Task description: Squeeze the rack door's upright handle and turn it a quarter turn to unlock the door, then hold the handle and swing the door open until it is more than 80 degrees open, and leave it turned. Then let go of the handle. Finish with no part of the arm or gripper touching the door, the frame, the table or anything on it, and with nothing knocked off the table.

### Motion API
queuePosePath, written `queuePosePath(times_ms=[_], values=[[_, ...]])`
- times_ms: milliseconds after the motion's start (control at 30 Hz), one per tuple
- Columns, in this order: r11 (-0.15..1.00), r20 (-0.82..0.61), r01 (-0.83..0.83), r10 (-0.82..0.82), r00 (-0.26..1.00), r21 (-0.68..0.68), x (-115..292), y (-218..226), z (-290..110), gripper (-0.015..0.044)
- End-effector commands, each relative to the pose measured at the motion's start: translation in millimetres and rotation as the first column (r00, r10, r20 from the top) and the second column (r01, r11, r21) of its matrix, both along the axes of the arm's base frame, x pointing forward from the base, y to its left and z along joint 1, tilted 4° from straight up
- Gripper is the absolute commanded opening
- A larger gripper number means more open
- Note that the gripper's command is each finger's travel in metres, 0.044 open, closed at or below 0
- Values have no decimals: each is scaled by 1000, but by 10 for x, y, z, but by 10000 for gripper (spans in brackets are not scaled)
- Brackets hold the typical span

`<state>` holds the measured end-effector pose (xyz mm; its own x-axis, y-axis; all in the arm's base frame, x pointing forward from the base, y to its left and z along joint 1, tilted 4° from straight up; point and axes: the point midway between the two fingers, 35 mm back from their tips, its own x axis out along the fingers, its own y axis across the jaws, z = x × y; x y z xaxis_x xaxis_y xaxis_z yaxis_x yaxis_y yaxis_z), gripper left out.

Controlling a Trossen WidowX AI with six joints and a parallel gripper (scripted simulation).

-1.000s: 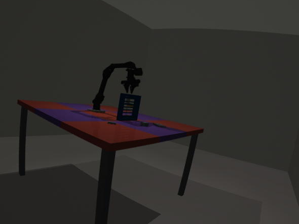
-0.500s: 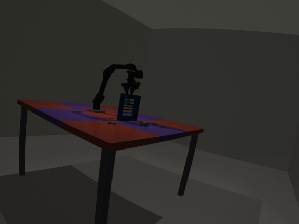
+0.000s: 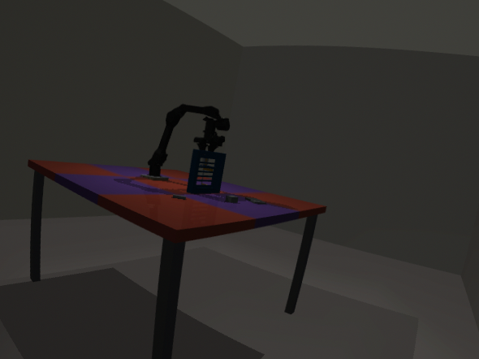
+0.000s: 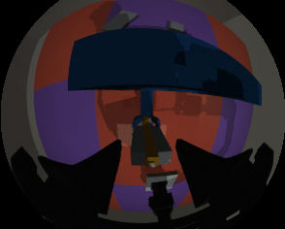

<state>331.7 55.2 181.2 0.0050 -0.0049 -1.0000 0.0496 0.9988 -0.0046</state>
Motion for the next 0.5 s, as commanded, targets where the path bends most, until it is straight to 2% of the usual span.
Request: queuePosePath(times_ms=[0, 333, 467], values=[[1000, -24, -5, 5, 1000, 6, -11, 4, -99, 282], [1000, -52, -4, 5, 999, 12, -21, 0, -236, 282], [1000, -52, -4, 5, 999, 12, -21, 0, -236, 177]])
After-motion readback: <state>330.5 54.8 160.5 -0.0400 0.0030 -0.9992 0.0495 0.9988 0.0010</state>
